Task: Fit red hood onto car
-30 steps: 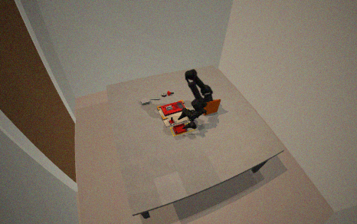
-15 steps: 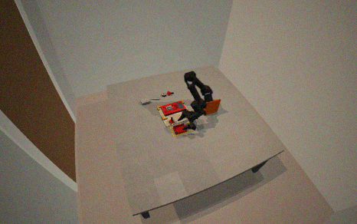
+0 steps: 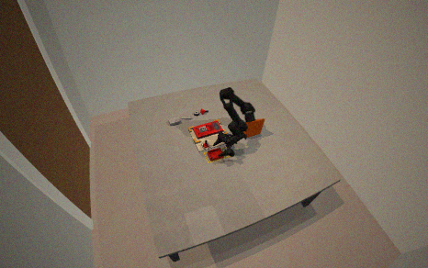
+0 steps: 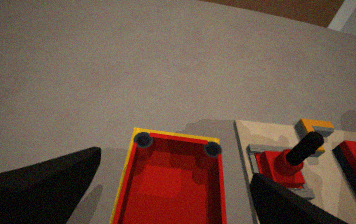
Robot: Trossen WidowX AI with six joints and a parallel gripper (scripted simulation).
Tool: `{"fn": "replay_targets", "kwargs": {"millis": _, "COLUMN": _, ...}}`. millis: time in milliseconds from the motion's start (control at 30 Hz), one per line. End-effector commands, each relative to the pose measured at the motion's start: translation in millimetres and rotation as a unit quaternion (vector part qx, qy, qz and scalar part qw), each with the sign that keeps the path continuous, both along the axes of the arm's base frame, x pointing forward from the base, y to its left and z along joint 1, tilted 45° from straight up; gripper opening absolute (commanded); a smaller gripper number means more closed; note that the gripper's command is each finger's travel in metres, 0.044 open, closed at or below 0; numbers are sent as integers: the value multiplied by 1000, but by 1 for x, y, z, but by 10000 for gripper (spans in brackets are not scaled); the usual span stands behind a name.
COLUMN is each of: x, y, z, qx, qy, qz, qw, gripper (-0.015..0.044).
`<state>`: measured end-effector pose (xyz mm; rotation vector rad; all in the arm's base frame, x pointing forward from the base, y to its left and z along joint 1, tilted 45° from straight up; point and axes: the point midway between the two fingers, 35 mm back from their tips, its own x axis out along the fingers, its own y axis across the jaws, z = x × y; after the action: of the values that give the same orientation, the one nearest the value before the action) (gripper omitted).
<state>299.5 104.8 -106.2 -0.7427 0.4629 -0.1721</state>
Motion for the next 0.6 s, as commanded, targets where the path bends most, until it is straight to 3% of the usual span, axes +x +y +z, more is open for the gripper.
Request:
{"fn": "replay_targets", "kwargs": {"millis": 0, "x": 1, "y": -3, "z": -3, "qx": -1, "qy": 2, "qz": -2, "qw": 1000, "gripper": 440}}
{"fn": "replay_targets", "kwargs": {"millis": 567, "x": 2, "y": -14, "z": -12, "qx": 5, "qy": 2, "qz": -9, "qw": 1000, "gripper": 440}}
